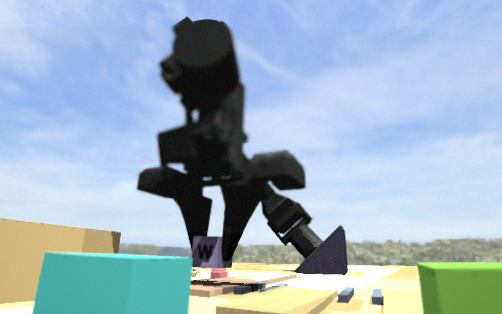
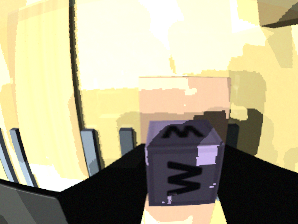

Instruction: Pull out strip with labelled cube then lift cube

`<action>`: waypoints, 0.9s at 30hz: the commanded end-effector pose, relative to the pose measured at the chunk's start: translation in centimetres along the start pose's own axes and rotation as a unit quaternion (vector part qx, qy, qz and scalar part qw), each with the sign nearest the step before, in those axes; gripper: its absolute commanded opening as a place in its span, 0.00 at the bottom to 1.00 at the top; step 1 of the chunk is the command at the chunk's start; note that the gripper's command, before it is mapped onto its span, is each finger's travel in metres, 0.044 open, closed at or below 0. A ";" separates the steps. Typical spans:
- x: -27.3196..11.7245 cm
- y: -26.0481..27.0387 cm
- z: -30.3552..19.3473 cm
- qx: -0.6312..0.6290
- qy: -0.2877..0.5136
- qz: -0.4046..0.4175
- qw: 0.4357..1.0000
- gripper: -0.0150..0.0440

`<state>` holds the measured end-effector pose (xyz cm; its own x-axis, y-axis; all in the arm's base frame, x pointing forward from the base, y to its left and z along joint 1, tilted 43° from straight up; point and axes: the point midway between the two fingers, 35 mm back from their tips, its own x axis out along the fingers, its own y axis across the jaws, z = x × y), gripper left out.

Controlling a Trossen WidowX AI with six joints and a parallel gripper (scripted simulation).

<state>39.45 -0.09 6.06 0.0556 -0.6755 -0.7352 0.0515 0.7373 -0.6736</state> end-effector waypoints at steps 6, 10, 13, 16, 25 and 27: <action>-2.5 0.4 -3.9 -0.005 0.002 0.000 1.000 0.25; -2.6 0.4 -4.2 -0.005 0.002 0.000 1.000 0.25; -2.6 0.5 -5.3 -0.006 0.003 0.002 1.000 0.25; -2.6 0.6 -6.4 -0.006 0.004 0.003 1.000 0.25; -2.5 0.7 -9.4 -0.006 0.003 0.000 1.000 0.25; -2.6 0.7 -9.5 -0.006 0.003 0.000 1.000 0.25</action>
<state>30.34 2.17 6.87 0.0518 -0.6776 -0.7336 0.0352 0.7354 -0.6767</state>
